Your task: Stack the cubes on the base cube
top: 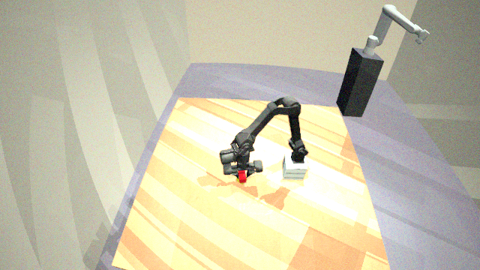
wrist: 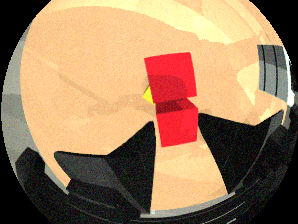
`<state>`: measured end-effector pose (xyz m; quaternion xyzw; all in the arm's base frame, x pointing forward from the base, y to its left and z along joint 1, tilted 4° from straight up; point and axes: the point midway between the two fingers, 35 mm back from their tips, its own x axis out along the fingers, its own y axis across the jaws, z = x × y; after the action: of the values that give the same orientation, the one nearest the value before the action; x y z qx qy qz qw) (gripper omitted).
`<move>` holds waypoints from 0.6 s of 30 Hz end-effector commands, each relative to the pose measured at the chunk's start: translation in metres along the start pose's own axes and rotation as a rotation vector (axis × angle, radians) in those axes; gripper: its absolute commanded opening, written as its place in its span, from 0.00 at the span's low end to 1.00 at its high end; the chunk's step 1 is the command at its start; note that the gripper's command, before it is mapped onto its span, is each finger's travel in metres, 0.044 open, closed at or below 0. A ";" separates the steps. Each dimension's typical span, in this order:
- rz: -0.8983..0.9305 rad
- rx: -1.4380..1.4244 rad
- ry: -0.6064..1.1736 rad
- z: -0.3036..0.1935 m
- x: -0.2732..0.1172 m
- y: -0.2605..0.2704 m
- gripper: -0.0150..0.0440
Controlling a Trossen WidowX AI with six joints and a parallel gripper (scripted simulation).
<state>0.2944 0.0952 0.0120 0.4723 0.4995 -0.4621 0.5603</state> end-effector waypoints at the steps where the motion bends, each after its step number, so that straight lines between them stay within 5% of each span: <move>1: 0.000 -0.004 -0.002 0.000 -0.001 0.000 0.60; 18: 0.000 0.000 0.000 0.000 -0.033 0.000 0.60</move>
<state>0.2920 0.0965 0.0381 0.4691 0.5019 -0.4626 0.5604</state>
